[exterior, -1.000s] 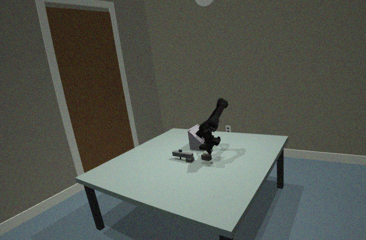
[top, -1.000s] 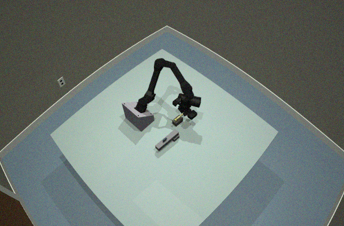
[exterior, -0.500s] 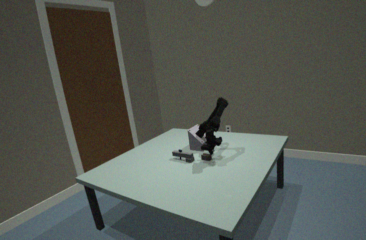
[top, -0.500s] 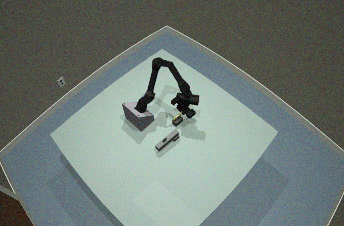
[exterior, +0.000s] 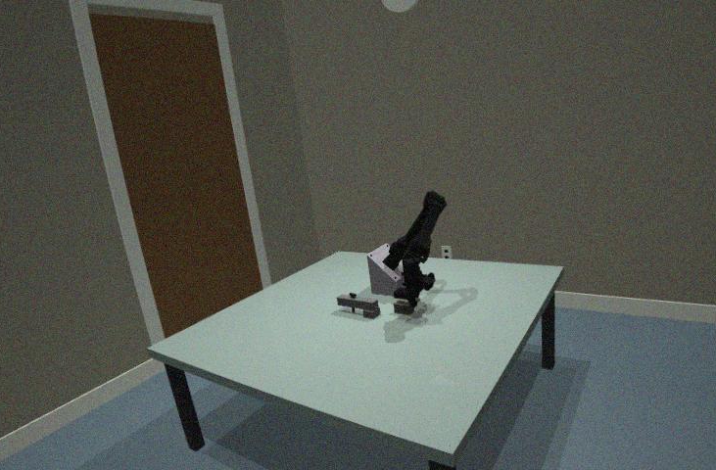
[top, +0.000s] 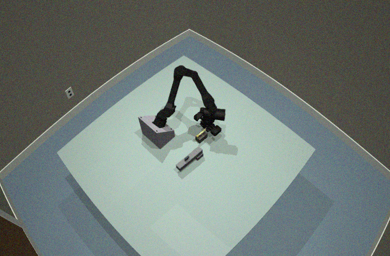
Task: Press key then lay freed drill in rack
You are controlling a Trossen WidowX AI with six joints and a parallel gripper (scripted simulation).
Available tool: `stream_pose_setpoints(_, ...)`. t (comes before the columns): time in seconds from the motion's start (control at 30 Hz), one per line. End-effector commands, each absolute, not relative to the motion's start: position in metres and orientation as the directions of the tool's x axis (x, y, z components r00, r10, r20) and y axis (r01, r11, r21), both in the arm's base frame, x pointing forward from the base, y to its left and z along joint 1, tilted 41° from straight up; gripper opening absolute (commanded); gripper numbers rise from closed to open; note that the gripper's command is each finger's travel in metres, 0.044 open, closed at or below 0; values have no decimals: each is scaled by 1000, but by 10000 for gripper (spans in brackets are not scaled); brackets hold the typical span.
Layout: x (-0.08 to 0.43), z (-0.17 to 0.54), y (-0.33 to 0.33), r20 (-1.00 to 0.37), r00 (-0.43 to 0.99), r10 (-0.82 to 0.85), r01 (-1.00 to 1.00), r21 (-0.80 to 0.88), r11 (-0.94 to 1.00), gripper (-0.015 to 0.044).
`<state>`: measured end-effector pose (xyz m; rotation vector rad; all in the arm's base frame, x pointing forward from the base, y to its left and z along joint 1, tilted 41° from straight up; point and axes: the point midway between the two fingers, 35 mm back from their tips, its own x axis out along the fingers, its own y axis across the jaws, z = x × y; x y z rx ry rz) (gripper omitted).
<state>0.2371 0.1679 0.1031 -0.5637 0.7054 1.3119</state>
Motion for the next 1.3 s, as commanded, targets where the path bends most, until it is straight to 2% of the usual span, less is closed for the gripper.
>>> stream_pose_setpoints(0.0,237,99,171,-744,107,660,-983,21,182,0)
stream_pose_setpoints(0.77,240,80,186,-743,106,661,-983,22,182,0)
stream_pose_setpoints(1.27,240,87,184,-737,110,667,-982,22,186,394)
